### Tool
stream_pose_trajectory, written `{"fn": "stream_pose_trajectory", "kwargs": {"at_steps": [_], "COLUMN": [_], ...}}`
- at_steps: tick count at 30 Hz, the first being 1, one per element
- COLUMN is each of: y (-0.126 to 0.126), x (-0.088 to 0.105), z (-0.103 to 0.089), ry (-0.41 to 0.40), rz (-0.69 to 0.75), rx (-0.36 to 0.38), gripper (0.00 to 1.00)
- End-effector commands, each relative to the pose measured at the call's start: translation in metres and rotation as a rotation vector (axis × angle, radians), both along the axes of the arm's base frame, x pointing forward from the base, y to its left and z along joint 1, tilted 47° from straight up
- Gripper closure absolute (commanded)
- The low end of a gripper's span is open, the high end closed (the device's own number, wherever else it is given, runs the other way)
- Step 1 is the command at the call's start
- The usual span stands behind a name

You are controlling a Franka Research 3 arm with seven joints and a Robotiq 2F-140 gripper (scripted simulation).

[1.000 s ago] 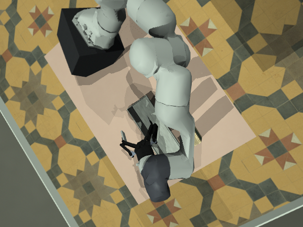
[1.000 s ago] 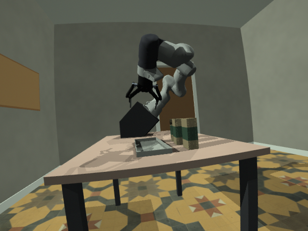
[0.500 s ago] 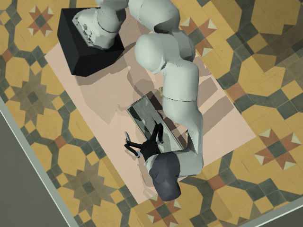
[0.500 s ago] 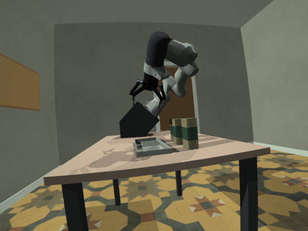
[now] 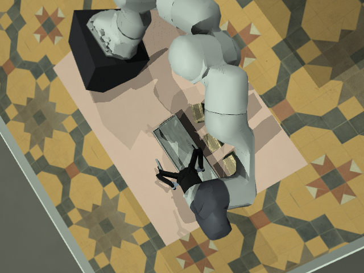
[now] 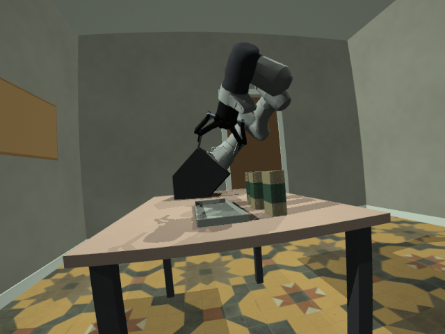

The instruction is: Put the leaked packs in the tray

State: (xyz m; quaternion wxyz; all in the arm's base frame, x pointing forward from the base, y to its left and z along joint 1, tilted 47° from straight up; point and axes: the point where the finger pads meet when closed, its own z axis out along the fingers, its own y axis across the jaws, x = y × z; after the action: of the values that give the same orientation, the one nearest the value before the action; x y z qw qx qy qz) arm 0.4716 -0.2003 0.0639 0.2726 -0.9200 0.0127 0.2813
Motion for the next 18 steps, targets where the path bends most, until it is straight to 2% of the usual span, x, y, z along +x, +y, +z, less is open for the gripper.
{"fn": "stream_pose_trajectory", "kwargs": {"at_steps": [1,14,15,18], "y": [-0.002,-0.002,0.005,0.005], "x": [-0.001,-0.001,0.012,0.012], "z": [-0.003,-0.003,0.018,0.018], "ry": [0.019,0.019,0.021,0.021], "rz": [-0.030,-0.030,-0.050,-0.050], "rx": [-0.021,-0.021,-0.099,-0.099], "gripper": [0.00,0.00,0.00,0.00]}}
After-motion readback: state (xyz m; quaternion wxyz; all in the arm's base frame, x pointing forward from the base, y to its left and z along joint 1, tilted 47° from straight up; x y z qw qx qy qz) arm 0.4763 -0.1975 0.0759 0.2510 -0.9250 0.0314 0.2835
